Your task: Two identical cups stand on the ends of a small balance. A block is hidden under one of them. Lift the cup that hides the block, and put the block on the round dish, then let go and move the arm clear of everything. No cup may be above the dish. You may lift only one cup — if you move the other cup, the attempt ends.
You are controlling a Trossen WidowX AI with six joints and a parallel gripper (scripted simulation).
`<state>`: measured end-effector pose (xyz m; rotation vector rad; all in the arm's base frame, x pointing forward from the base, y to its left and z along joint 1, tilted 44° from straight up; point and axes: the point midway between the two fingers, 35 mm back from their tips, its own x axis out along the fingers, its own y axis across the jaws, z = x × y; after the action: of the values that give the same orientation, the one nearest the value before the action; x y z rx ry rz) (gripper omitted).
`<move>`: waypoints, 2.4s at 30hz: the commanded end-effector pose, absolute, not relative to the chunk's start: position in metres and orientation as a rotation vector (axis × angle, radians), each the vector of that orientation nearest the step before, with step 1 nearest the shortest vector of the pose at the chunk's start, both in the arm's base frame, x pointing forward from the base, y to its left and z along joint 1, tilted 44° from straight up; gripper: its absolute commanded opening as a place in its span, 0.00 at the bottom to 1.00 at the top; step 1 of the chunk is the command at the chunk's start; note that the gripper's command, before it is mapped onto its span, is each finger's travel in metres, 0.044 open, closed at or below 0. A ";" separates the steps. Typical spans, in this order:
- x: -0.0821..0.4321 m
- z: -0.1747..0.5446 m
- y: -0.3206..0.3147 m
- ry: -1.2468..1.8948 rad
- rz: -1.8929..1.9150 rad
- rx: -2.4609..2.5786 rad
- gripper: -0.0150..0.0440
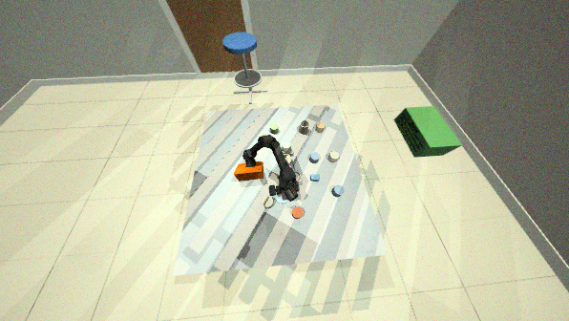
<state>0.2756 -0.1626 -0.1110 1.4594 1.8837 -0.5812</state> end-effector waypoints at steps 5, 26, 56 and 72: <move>0.262 -0.129 -0.163 1.891 -0.559 1.433 0.25; 0.255 -0.164 -0.131 1.891 -0.557 1.434 0.25; 0.261 -0.131 -0.161 1.890 -0.559 1.433 1.00; 0.268 -0.086 -0.198 1.863 -0.566 1.438 1.00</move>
<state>0.2666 -0.1905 -0.0967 1.4469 1.8678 -0.5684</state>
